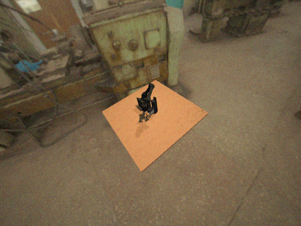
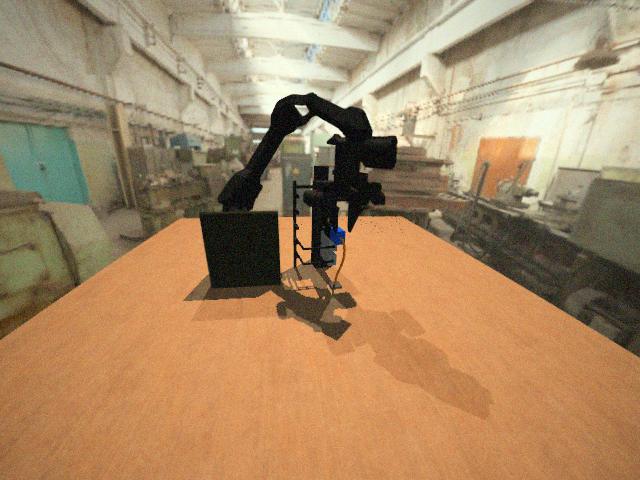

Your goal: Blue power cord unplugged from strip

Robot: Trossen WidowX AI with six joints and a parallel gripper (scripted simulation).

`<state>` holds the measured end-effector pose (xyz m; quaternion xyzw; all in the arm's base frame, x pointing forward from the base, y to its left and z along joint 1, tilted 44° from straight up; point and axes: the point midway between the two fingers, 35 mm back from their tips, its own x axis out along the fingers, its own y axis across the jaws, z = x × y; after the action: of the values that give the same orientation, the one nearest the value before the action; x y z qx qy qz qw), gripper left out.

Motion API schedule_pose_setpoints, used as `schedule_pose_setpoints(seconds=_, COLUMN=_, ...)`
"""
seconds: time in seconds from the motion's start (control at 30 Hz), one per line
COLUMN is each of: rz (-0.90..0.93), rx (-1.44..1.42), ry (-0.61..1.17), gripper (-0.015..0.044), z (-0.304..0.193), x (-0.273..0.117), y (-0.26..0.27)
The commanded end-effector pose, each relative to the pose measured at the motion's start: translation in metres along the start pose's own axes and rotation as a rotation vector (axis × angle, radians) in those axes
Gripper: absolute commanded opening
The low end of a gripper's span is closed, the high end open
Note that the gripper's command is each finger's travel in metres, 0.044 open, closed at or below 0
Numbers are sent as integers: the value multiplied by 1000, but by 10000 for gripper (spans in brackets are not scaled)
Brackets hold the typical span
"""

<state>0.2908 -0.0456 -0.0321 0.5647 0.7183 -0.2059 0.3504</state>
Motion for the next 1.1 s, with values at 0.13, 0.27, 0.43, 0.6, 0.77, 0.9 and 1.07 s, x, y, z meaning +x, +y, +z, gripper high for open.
schedule_pose_setpoints(seconds=0.13, rz=0, rx=6, ry=5, gripper=368, z=0, x=2, y=-1)
schedule_pose_setpoints(seconds=0.27, rz=0, rx=6, ry=2, gripper=440, z=26, x=-4, y=0)
schedule_pose_setpoints(seconds=0.43, rz=0, rx=5, ry=1, gripper=440, z=58, x=-10, y=-2)
schedule_pose_setpoints(seconds=0.6, rz=0, rx=5, ry=1, gripper=440, z=58, x=-10, y=-2)
schedule_pose_setpoints(seconds=0.77, rz=0, rx=5, ry=1, gripper=440, z=58, x=-10, y=-2)
schedule_pose_setpoints(seconds=0.9, rz=0, rx=5, ry=1, gripper=440, z=58, x=-10, y=-2)
schedule_pose_setpoints(seconds=1.07, rz=0, rx=5, ry=1, gripper=440, z=58, x=-10, y=-2)
